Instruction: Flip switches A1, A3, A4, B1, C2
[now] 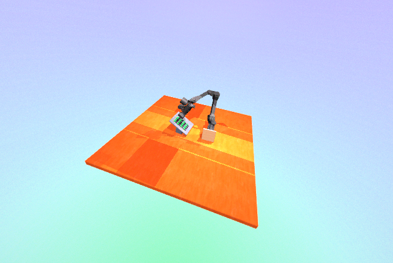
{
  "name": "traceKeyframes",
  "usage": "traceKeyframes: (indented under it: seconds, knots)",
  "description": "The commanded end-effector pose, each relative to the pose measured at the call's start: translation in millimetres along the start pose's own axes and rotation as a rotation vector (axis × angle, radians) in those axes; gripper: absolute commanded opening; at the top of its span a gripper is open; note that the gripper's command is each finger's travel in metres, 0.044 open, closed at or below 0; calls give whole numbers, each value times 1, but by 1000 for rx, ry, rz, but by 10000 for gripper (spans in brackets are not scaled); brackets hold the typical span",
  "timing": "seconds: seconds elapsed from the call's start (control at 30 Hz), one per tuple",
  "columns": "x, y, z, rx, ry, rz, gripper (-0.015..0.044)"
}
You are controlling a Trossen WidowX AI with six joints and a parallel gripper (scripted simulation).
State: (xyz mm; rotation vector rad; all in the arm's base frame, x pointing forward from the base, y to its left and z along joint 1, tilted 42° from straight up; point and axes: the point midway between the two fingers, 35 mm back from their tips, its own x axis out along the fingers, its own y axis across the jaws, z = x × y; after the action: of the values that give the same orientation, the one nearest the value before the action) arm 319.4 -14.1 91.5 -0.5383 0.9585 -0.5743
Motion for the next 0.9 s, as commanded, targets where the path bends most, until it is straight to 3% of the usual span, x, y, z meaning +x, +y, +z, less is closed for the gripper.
traceKeyframes:
  seconds: [0.0, 0.87]
  knots:
    - [5, 2, -1, -7, 1, 5, 0]
    - [18, 2, -1, -7, 1, 5, 0]
